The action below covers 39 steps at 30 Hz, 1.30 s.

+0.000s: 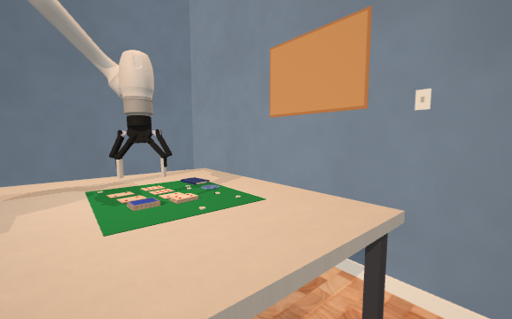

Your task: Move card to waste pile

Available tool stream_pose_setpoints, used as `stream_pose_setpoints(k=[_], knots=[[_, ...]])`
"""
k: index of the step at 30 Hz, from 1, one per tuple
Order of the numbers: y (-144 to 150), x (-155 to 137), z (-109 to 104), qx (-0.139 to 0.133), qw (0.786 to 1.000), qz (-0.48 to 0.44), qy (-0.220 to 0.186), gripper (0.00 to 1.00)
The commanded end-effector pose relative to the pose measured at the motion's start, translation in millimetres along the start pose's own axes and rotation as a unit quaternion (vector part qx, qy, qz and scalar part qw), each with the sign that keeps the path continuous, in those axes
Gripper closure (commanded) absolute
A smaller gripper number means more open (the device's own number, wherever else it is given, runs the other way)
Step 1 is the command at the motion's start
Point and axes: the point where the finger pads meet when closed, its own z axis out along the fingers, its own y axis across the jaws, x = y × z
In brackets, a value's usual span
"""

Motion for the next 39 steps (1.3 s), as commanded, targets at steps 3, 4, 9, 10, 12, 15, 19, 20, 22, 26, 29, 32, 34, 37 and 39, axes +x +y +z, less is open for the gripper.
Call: stream_pose_setpoints(k=[3,4,9,10,12,15,19,20,22,26,29,32,34,37,39], knots=[[-0.1,-0.1,-0.1,0.001,0.982,-0.187,-0.005,0.0],[-0.1,-0.1,-0.1,0.001,0.982,-0.187,-0.005,0.0],[-0.2,-0.2,-0.2,0.006,0.948,-0.317,0.001,0.0],[-0.2,-0.3,-0.2,0.006,0.94,-0.34,0.002,0.0],[-0.2,-0.3,-0.2,0.008,0.923,-0.385,0.005,0.0],[-0.3,-0.4,-0.2,0.01,0.892,-0.451,0.008,0.0],[-0.3,-0.4,-0.2,0.011,0.844,-0.535,0.013,0.0],[-0.3,-0.4,-0.2,0.012,0.831,-0.556,0.014,0.0],[-0.3,-0.4,-0.2,0.012,0.831,-0.556,0.014,0.0],[-0.3,-0.5,-0.2,0.012,0.75,-0.661,0.018,0.0],[-0.3,-0.5,-0.2,0.012,0.701,-0.713,0.019,0.0],[-0.3,-0.5,-0.2,0.011,0.649,-0.761,0.018,0.0],[-0.3,-0.5,-0.2,0.011,0.612,-0.79,0.016,0.5],[-0.3,-0.5,0.4,0.01,0.556,-0.831,0.011,0.5],[-0.3,-0.5,0.4,0.01,0.556,-0.831,0.011,0.5]])
